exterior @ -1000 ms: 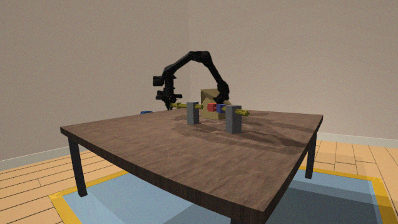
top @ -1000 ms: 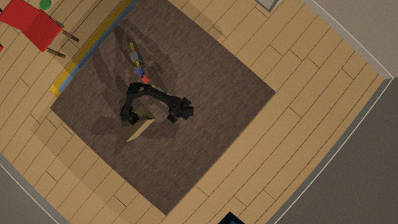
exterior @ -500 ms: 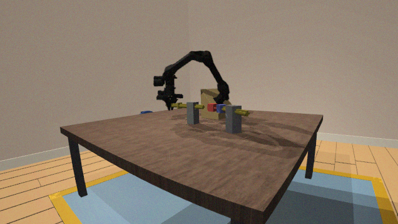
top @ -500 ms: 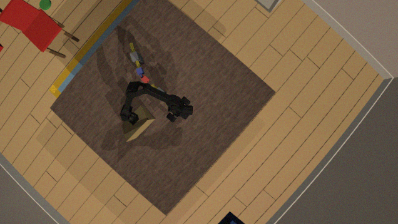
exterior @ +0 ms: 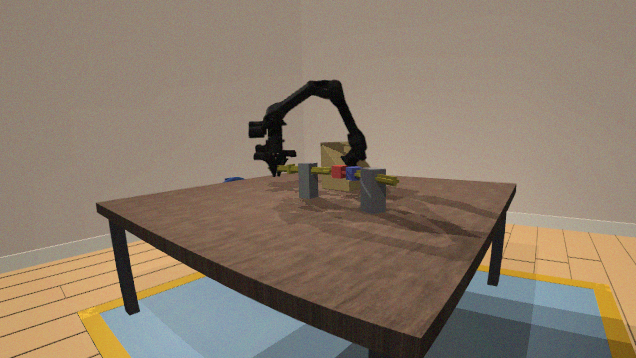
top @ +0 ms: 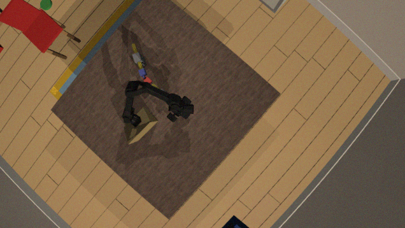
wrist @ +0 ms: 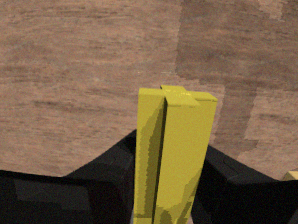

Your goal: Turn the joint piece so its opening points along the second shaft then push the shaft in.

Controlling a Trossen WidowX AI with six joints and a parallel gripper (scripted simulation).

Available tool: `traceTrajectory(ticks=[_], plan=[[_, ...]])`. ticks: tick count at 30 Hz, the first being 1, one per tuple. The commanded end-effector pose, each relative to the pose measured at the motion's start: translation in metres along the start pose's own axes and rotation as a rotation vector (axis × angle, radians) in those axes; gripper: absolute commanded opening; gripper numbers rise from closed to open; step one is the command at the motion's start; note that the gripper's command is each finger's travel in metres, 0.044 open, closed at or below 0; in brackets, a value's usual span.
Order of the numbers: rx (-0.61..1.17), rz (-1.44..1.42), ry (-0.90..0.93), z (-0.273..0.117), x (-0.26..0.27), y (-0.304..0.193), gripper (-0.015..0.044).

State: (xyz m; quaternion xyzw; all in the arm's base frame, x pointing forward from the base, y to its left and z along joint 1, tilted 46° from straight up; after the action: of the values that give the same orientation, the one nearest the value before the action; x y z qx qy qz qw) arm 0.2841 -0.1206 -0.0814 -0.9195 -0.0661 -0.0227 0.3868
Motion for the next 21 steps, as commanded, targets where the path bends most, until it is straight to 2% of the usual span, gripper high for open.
traceTrajectory(ticks=[1, 21], plan=[[0.002, 0.002, 0.001, 0.0, 0.001, -0.007, 0.0], [0.004, 0.003, 0.001, 0.001, 0.002, -0.036, 0.0]])
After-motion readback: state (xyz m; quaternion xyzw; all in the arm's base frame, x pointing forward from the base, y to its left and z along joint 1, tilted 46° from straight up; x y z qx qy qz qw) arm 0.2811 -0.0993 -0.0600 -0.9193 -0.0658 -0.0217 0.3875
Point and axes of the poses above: the point midway between the two fingers, 35 mm back from their tips, its own z axis out along the fingers, its own x axis across the jaws, y = z × x, the point moved 4 cm from there along -z, back along the fingers, and after that the axes turned 2 degrees about -z, right-handed, at the moved point
